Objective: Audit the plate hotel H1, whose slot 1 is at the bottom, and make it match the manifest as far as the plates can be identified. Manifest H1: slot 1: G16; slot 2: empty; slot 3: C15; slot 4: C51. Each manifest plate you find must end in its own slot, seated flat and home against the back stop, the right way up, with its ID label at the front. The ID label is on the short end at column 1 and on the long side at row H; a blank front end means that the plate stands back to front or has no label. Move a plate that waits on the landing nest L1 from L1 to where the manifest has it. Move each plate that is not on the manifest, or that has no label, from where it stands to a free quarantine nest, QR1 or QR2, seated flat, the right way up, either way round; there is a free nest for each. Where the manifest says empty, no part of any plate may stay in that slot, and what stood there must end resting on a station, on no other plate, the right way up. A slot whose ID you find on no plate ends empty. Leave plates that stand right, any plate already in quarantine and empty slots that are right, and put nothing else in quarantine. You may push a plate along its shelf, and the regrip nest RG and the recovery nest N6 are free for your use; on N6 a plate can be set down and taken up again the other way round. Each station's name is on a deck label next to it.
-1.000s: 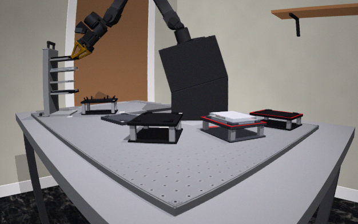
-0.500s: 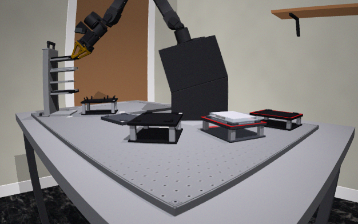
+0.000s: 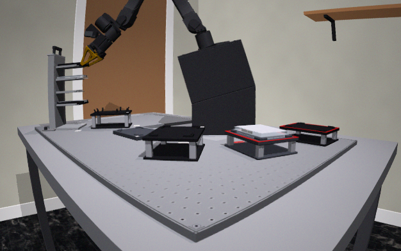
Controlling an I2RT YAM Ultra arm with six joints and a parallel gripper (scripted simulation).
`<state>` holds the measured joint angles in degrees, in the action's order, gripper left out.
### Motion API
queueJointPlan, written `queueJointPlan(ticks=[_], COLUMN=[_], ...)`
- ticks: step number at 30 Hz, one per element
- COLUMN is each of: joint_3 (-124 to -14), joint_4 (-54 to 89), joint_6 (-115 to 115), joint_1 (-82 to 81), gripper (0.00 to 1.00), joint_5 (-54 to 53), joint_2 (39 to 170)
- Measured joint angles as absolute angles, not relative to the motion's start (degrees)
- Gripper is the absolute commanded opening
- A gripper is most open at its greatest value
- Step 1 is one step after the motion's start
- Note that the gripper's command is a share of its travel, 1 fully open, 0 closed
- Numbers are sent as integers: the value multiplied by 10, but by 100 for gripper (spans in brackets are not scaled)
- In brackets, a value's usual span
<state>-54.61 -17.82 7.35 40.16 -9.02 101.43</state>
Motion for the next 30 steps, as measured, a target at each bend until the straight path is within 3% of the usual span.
queueJointPlan(ticks=[30], joint_3=[-458], joint_4=[-212], joint_6=[79], joint_1=[415], gripper=[86], joint_5=[-100], joint_2=[963])
